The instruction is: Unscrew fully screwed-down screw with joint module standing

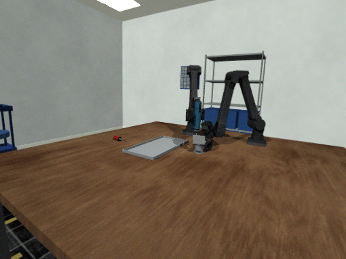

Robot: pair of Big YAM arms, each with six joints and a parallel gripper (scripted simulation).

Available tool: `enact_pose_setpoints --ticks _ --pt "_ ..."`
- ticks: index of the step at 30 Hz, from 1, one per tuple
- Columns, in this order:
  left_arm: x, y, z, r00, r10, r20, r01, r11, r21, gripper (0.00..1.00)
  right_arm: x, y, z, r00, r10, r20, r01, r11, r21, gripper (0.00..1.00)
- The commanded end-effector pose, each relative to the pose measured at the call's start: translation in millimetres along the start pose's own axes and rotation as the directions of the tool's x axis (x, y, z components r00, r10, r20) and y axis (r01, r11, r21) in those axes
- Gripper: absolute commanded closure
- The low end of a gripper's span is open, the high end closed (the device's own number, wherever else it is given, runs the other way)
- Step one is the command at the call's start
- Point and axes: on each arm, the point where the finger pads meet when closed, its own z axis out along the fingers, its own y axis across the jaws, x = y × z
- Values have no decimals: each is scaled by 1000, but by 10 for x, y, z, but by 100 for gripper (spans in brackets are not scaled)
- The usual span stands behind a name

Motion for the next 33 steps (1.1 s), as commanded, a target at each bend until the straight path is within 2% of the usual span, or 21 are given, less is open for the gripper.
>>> enact_pose_setpoints --ticks 1,8,9,11,12,25,27,29,33 --pt "-79 -55 18 1000 -12 18 12 1000 7 41 -135 11 60 999 -1 37 1 1000 -1 58" --pt "-79 -55 18 1000 -12 18 12 1000 7 41 -135 11 60 999 -1 37 1 1000 -1 58" --pt "-79 -55 18 1000 -12 18 12 1000 7 41 -37 57 -12 1000 -8 23 8 1000 -10 58" --pt "-79 -55 18 1000 -12 18 12 1000 7 41 -14 58 -9 1000 -8 18 8 1000 -10 58" --pt "-79 -55 18 1000 -12 18 12 1000 7 41 -130 11 60 999 -1 37 1 1000 -1 58" --pt "-79 -55 18 1000 -12 18 12 1000 7 41 -130 11 60 999 -1 37 1 1000 -1 58" --pt "-79 -55 18 1000 -12 18 12 1000 7 41 -18 58 7 1000 -8 20 8 1000 -10 58" --pt "-79 -55 18 1000 -12 18 12 1000 7 41 -126 11 59 999 -1 37 1 1000 -1 58" --pt "-79 -55 18 1000 -12 18 12 1000 7 41 -126 11 59 999 -1 37 1 1000 -1 58"
